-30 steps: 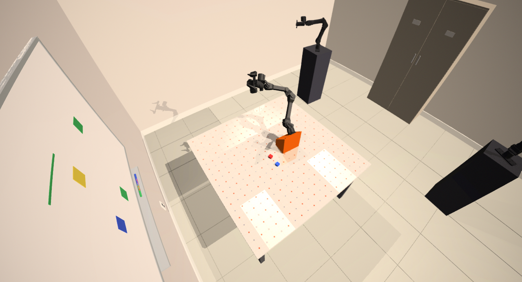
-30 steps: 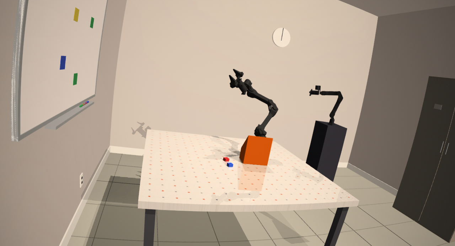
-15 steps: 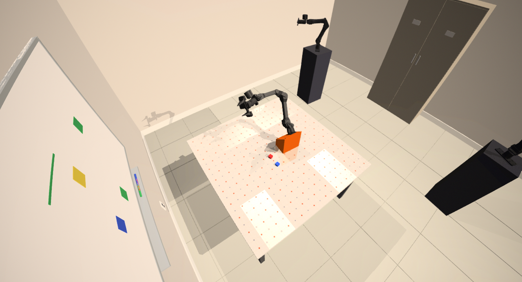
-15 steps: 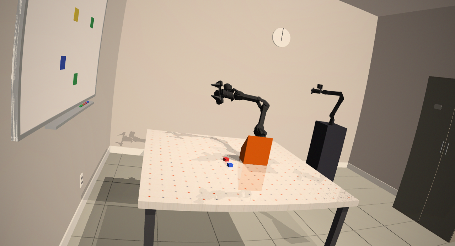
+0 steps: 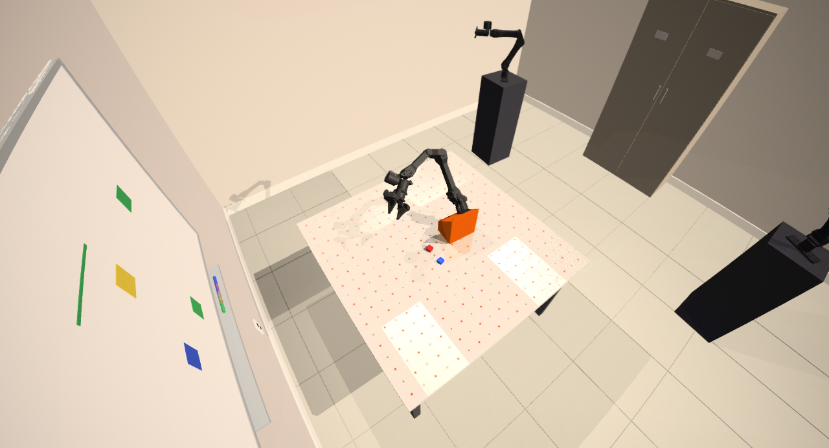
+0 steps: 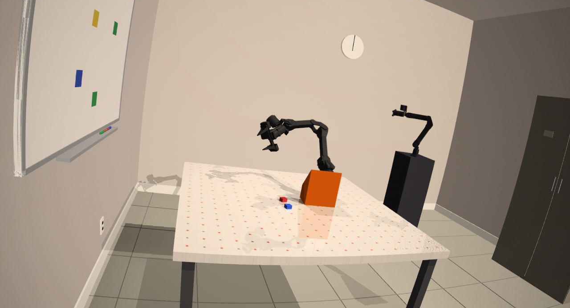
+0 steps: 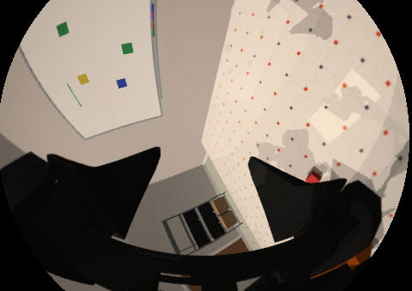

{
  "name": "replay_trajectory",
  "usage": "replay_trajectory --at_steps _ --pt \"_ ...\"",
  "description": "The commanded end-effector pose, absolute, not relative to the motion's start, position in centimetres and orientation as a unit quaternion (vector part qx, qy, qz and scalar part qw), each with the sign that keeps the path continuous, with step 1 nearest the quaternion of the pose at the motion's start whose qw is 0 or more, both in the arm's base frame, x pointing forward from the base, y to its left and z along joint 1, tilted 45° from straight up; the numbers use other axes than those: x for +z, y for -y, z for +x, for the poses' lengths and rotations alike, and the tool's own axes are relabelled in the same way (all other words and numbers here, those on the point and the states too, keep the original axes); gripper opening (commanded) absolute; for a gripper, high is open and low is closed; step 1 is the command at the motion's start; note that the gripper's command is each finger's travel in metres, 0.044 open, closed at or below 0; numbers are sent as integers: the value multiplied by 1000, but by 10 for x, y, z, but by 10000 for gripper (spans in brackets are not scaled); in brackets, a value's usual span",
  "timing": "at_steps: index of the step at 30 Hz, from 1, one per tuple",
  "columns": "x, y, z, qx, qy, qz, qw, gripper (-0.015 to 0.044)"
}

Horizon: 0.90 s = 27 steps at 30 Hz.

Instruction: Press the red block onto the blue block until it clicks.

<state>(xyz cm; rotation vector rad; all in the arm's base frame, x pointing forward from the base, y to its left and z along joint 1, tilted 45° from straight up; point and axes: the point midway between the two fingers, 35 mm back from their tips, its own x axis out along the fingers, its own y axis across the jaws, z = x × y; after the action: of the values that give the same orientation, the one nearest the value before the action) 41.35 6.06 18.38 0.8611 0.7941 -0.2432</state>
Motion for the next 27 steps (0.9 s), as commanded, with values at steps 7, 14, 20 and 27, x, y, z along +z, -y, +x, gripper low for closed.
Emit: replay_trajectory --at_steps 7,14,20,27 --pt "44 -45 362 -192 -549 74 810 440" --pt "-27 -15 292 -168 -671 -267 671 440" --pt "-42 -4 269 -139 -696 -384 590 440" --pt "-59 12 269 -139 -697 -385 590 440"
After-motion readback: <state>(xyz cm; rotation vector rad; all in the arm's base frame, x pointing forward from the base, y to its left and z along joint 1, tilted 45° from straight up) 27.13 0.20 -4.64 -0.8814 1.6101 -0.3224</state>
